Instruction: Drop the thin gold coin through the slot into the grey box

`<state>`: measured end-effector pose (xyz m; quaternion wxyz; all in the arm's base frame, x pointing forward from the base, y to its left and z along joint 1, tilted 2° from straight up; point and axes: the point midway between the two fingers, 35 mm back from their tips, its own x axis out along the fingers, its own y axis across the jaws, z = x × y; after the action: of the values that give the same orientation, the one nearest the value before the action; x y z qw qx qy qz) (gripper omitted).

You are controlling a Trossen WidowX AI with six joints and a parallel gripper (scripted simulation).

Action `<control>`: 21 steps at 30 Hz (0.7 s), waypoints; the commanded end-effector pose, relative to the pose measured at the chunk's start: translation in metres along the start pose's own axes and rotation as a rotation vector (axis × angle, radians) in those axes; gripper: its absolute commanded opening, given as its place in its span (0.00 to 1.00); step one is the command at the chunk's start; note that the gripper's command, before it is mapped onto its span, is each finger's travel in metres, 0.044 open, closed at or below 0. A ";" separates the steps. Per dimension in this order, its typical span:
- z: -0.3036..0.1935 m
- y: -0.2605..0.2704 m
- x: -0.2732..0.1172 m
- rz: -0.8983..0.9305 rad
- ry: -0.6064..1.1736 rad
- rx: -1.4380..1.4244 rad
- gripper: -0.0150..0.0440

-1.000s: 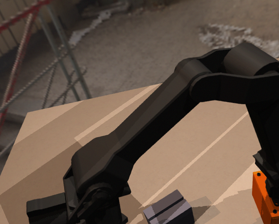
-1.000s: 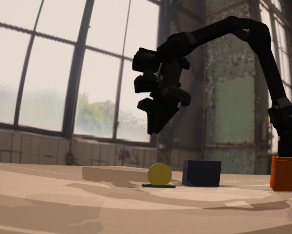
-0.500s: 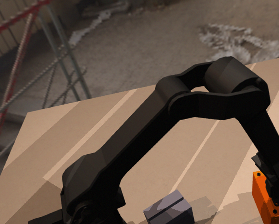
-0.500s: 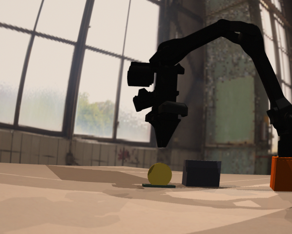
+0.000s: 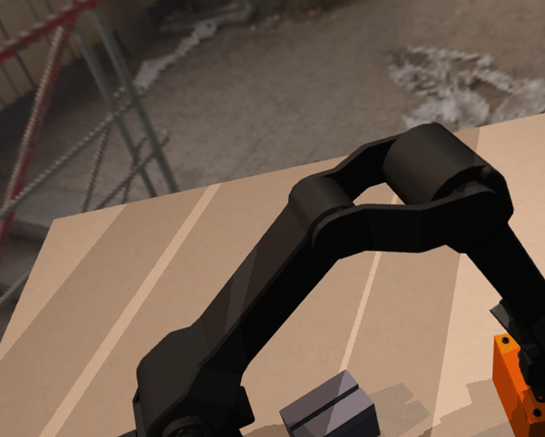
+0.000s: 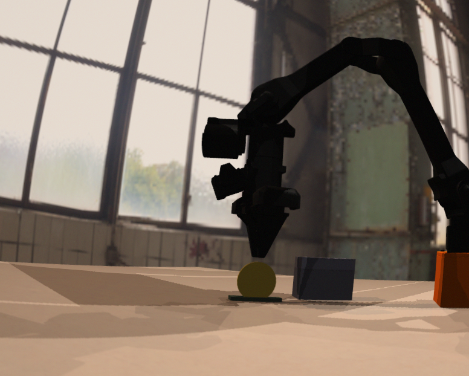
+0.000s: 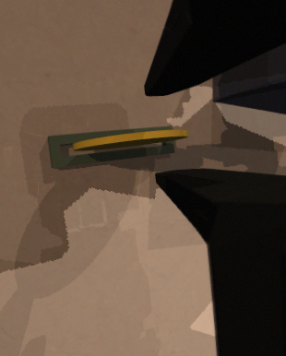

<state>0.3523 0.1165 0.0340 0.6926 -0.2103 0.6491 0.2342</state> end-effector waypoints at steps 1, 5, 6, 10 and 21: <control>-0.001 0.000 0.007 -0.003 0.003 0.005 0.53; 0.000 0.000 0.013 -0.003 0.003 0.005 0.53; 0.000 0.000 0.015 -0.003 0.003 0.005 0.53; 0.000 -0.001 0.022 -0.003 0.003 0.005 0.53; 0.000 -0.001 0.040 -0.003 0.003 0.005 0.53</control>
<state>0.3550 0.1182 -0.0006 0.6924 -0.2103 0.6493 0.2342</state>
